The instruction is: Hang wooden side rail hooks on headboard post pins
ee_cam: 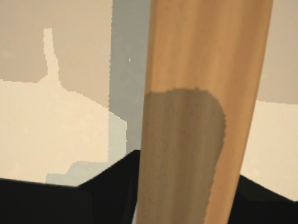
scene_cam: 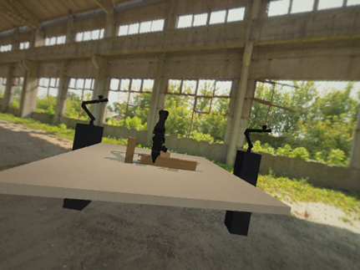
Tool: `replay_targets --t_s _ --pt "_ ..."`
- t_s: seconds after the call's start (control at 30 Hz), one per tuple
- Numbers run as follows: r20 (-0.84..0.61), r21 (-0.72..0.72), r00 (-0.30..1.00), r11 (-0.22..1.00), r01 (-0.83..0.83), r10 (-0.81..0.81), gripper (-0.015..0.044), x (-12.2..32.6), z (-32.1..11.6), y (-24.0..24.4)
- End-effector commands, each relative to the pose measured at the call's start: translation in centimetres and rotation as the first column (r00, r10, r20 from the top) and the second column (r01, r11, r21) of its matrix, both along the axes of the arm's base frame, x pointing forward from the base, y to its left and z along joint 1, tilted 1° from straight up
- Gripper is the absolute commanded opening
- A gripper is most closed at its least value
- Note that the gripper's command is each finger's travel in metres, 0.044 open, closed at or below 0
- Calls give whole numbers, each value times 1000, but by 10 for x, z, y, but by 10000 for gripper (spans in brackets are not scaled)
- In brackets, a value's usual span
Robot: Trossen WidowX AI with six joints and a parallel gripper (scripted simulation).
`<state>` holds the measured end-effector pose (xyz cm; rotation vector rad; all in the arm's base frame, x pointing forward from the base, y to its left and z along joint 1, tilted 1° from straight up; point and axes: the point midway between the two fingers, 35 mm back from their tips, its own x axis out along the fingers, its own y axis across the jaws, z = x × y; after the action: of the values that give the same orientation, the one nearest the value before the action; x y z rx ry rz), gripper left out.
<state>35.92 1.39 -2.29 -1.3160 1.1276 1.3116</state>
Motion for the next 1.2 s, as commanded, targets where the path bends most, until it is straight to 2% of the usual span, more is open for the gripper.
replay_targets --t_s 0.0,1.17 --pt "10 1 1000 1000 -8 8 0 2 5 0" --pt "10 1 1000 1000 -8 8 0 2 11 0"
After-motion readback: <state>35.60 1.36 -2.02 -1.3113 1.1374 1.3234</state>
